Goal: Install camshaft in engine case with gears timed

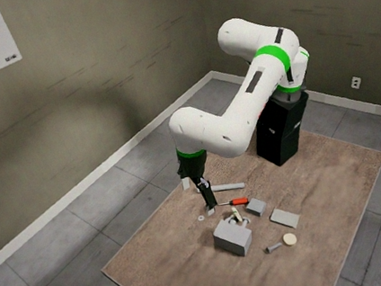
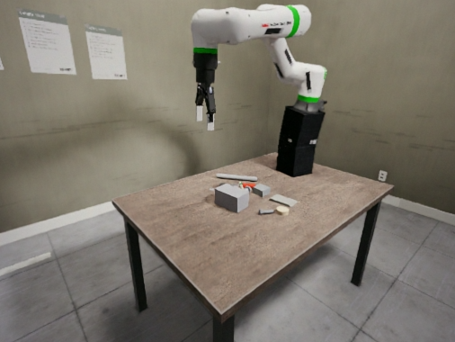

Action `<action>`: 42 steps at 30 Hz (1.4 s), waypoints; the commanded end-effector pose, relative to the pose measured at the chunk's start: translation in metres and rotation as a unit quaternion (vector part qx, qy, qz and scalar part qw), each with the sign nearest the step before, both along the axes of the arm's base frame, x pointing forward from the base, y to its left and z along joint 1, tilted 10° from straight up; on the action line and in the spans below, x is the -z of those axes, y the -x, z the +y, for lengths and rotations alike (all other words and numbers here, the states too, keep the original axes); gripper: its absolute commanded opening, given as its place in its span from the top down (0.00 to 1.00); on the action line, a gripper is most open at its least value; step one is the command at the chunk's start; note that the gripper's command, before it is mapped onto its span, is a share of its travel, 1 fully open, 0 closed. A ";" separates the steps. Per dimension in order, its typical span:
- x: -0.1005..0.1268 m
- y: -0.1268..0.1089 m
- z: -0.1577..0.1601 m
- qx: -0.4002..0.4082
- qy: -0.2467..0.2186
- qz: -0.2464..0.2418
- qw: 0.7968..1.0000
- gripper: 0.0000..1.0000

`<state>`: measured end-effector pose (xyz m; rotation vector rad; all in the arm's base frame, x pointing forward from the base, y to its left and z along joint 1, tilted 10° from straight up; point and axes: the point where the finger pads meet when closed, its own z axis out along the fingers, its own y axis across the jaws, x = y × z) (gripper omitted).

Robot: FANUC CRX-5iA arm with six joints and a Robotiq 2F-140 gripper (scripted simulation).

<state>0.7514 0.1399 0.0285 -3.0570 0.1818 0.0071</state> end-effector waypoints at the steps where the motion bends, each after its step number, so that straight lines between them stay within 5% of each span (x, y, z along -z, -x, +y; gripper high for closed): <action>1: -0.058 0.033 -0.023 -0.011 0.006 -0.006 1.000 0.00; 9: -0.123 0.086 -0.056 -0.029 0.018 -0.006 0.999 0.00; 11: -0.123 0.086 -0.056 -0.029 0.018 -0.006 0.999 0.00; 12: -0.145 0.108 -0.068 -0.035 0.022 -0.005 0.999 0.00; 18: -0.184 0.151 -0.091 -0.040 0.026 -0.005 0.999 0.00; 26: -0.227 0.221 -0.126 -0.056 0.037 -0.003 0.998 0.00; 28: -0.227 0.221 -0.126 -0.056 0.037 -0.003 0.998 0.00; 29: -0.224 0.248 -0.137 -0.037 0.026 0.011 0.999 0.00; 31: -0.150 0.234 -0.124 0.056 -0.024 0.063 0.996 0.00; 36: -0.129 0.237 -0.121 0.117 -0.054 0.095 0.987 0.00; 42: -0.058 0.237 -0.112 0.236 -0.105 0.158 0.953 0.00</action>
